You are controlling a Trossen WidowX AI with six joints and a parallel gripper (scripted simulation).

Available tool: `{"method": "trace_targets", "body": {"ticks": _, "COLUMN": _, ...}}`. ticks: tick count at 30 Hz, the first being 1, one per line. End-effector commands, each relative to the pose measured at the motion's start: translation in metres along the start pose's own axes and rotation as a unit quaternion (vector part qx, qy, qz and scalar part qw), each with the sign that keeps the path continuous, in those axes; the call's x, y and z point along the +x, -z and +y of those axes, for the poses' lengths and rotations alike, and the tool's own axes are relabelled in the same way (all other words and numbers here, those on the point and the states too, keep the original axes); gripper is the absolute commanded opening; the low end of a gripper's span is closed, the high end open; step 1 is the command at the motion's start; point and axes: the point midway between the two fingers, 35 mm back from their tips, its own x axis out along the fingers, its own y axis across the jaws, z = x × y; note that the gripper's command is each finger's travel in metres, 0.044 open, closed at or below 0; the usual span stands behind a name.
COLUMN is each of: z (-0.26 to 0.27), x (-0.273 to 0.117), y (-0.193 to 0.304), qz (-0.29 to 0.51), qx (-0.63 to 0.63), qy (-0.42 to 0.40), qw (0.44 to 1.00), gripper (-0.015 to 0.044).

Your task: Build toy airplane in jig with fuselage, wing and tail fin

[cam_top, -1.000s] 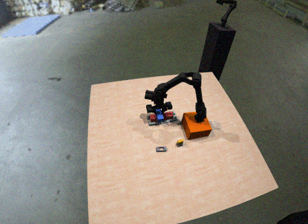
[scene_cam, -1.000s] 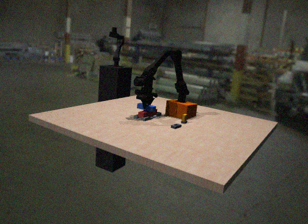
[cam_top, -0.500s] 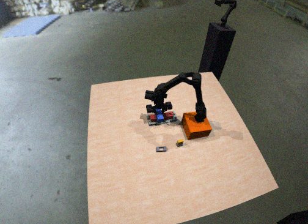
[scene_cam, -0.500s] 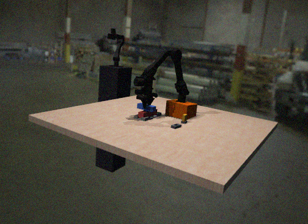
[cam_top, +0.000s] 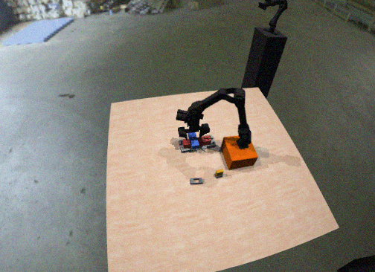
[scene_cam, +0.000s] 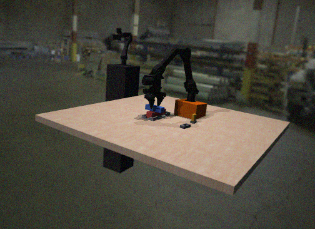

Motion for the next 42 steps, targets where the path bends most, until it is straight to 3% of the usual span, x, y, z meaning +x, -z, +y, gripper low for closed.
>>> {"method": "trace_targets", "body": {"ticks": 1, "z": 0.000, "x": 0.000, "y": 0.000, "qz": 0.000, "qx": 0.000, "qy": 0.000, "qw": 1.000, "gripper": 0.0440}}
{"method": "trace_targets", "body": {"ticks": 7, "z": 0.000, "x": -0.003, "y": 0.000, "qz": 0.000, "qx": 0.000, "qy": 0.000, "qw": 1.000, "gripper": 0.0440}}
{"method": "trace_targets", "body": {"ticks": 13, "z": 0.001, "x": -0.081, "y": 0.000, "qz": -0.001, "qx": 0.000, "qy": 0.002, "qw": 1.000, "gripper": 0.0440}}
{"method": "trace_targets", "body": {"ticks": 19, "z": 0.005, "x": -0.084, "y": -0.001, "qz": -0.001, "qx": 0.000, "qy": 0.002, "qw": 1.000, "gripper": 0.0440}}
{"method": "trace_targets", "body": {"ticks": 24, "z": 0.005, "x": -0.083, "y": -0.002, "qz": 0.000, "qx": -0.165, "qy": 0.002, "qw": 0.986, "gripper": 0.0440}}
{"method": "trace_targets", "body": {"ticks": 30, "z": 0.006, "x": -0.082, "y": -0.002, "qz": 0.000, "qx": -0.440, "qy": 0.002, "qw": 0.898, "gripper": 0.0440}}
{"method": "trace_targets", "body": {"ticks": 36, "z": 0.006, "x": -0.081, "y": -0.002, "qz": 0.001, "qx": -0.678, "qy": 0.002, "qw": 0.735, "gripper": 0.0440}}
{"method": "trace_targets", "body": {"ticks": 38, "z": 0.006, "x": -0.080, "y": -0.002, "qz": 0.001, "qx": -0.722, "qy": 0.002, "qw": 0.692, "gripper": 0.0440}}
{"method": "trace_targets", "body": {"ticks": 42, "z": 0.006, "x": -0.080, "y": -0.002, "qz": 0.001, "qx": -0.728, "qy": 0.002, "qw": 0.686, "gripper": 0.0440}}
